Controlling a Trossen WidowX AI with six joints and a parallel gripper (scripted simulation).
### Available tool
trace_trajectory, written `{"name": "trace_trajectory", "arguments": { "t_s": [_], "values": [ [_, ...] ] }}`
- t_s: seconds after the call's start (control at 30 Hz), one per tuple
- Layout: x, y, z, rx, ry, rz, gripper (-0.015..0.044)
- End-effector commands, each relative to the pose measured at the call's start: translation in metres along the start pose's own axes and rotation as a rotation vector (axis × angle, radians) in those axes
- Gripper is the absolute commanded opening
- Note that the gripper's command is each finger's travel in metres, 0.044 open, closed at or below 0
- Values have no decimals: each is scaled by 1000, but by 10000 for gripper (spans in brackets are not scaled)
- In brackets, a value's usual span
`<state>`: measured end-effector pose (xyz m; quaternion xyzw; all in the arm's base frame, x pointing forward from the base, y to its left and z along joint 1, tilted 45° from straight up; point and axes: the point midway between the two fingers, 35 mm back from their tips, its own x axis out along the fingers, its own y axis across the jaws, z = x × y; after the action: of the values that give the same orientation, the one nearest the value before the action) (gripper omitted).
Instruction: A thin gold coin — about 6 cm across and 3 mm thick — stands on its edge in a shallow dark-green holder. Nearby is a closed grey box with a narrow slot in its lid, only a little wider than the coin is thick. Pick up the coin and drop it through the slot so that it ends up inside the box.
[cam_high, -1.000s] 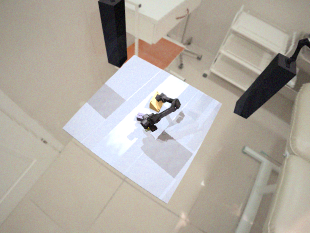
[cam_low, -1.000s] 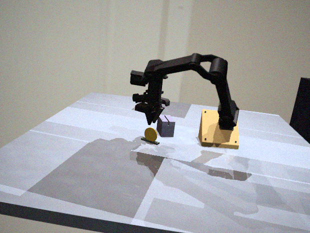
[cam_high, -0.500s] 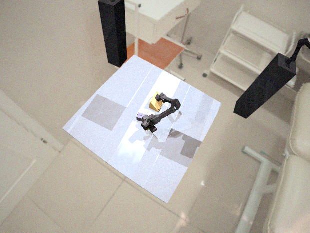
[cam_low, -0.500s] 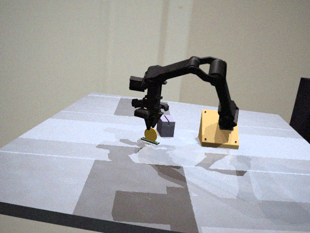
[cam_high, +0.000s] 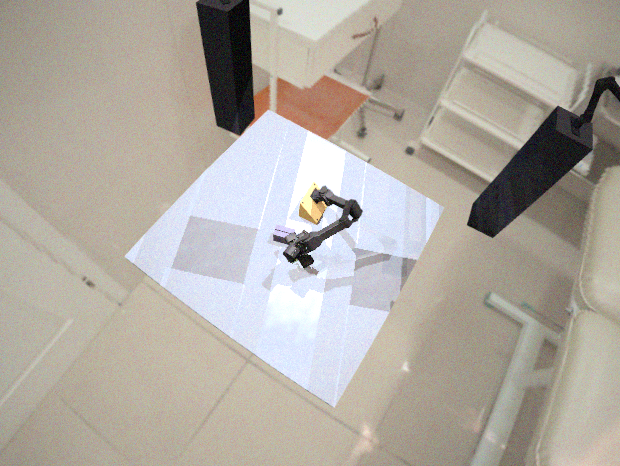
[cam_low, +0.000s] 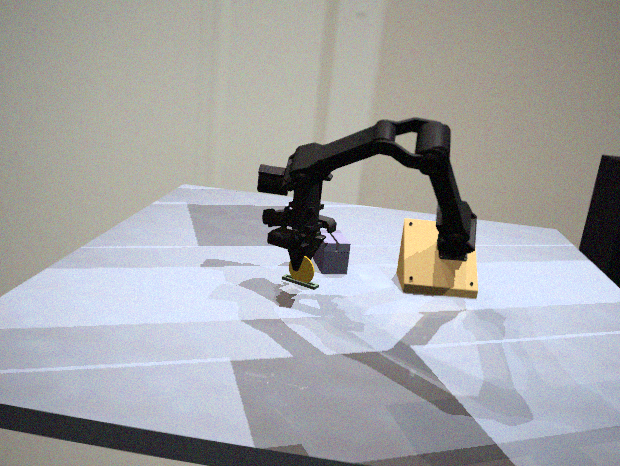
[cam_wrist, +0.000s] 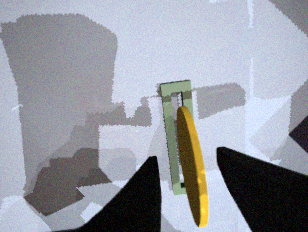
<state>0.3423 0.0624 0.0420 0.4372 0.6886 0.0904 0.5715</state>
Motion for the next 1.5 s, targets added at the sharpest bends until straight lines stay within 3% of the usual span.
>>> {"name": "trace_trajectory", "arguments": {
  "t_s": [0.0, 0.37, 0.57, 1.0, 1.47],
  "values": [
    [10, -2, -2, 9, 10, 1, 161],
    [24, -1, -3, 9, 11, 4, 161],
    [24, -1, -3, 9, 11, 4, 3],
    [22, -1, -3, 9, 11, 3, 0],
    [-11, -1, 1, 10, 7, -1, 0]
  ]
}}
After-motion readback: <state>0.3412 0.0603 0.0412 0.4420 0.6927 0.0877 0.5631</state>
